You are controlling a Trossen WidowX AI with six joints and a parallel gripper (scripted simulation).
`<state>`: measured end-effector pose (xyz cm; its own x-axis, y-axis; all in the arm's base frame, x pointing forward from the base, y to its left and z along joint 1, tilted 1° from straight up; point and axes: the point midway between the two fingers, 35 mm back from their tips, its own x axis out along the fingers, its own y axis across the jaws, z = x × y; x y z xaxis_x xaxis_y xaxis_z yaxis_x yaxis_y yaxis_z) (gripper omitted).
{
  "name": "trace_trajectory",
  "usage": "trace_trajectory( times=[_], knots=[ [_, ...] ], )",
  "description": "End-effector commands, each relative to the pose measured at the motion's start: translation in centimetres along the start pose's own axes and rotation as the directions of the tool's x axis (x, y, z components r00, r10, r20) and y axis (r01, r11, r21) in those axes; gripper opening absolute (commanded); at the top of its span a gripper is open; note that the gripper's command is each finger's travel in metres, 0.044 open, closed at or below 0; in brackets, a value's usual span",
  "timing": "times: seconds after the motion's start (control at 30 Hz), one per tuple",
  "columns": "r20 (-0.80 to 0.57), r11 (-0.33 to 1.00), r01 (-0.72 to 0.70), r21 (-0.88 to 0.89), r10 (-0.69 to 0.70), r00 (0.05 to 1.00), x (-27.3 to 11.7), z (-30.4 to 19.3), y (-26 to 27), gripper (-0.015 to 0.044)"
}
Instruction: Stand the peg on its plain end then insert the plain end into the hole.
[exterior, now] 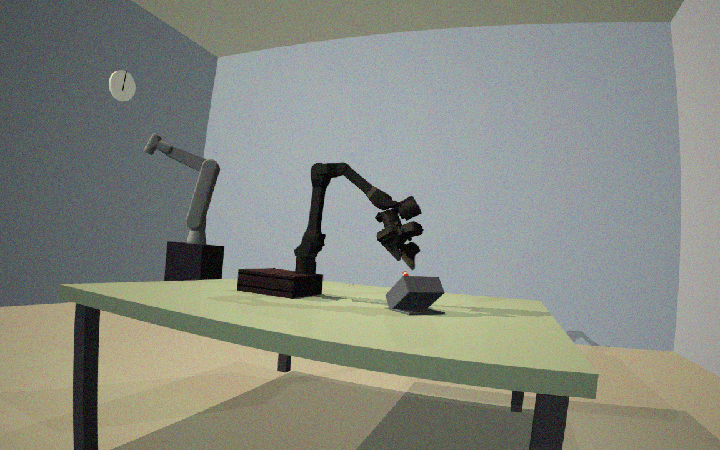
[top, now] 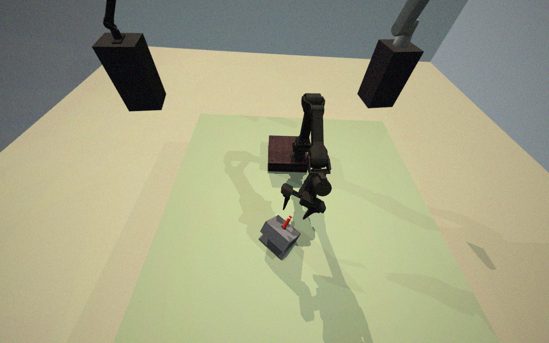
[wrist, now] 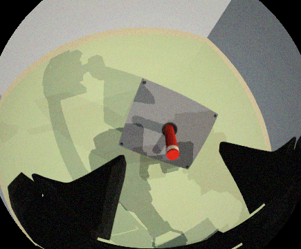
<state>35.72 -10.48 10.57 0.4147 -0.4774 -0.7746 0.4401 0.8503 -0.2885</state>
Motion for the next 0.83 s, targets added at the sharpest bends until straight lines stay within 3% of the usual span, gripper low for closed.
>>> trace_trajectory(
  times=[0.0, 0.8],
  knots=[
    [0.004, 1.0, 0.003, 0.005, -0.003, 1.0, -0.9, 0.1, 0.0, 0.044],
    [0.004, 1.0, 0.0, 0.003, 0.0, 1.0, -4.3, -0.1, 0.1, 0.044]
  ],
)
